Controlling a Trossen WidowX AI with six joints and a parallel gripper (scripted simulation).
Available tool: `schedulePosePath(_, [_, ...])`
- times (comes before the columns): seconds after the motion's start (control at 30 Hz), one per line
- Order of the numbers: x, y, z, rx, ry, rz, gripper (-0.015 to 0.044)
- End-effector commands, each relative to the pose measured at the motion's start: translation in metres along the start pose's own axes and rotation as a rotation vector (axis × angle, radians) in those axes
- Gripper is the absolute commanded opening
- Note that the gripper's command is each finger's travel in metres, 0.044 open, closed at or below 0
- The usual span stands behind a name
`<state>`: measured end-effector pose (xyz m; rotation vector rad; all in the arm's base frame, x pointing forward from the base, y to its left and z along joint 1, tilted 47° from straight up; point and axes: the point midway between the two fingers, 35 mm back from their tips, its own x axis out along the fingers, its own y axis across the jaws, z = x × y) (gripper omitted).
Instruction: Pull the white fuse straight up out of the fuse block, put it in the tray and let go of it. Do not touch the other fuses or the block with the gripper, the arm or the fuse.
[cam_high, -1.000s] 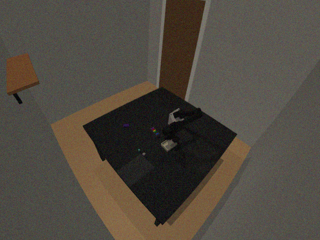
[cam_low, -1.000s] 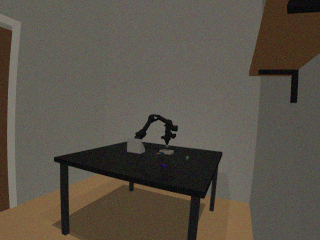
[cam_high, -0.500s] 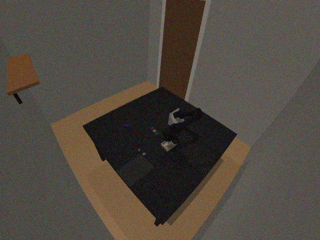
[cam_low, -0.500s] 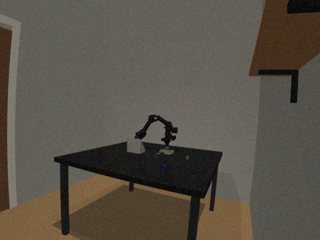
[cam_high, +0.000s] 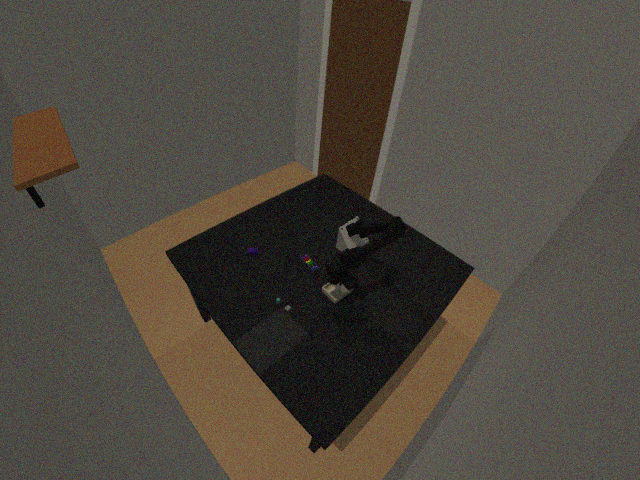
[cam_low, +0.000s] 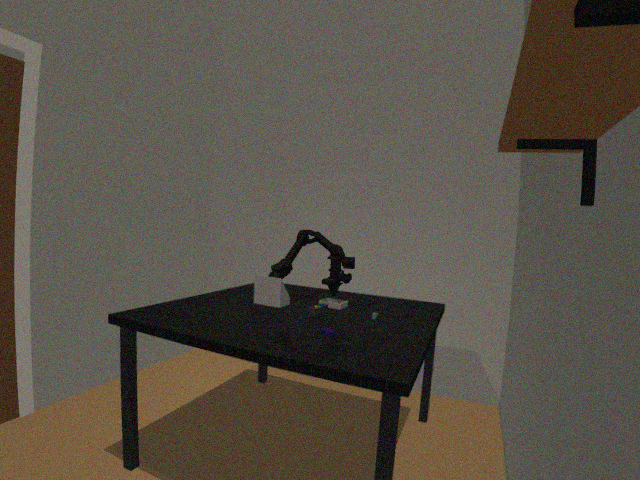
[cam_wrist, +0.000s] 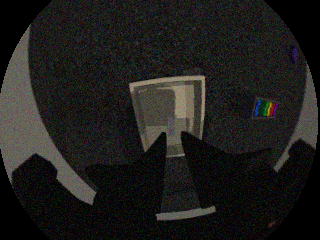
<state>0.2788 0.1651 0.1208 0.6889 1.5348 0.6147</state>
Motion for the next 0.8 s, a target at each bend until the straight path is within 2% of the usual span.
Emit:
schedulePosePath(0.0, [0.0,0.0,0.0,-0.002,0.0,0.0,0.0184])
schedulePosePath(0.2, [-0.003,0.0,0.0,-0.001,0.0,-0.001,0.033])
schedulePosePath(0.33, [-0.037,-0.001,0.0,0.007,0.001,-0.006,0.033])
schedulePosePath(0.77, [-0.036,-0.002,0.0,0.012,0.002,-0.009,0.033])
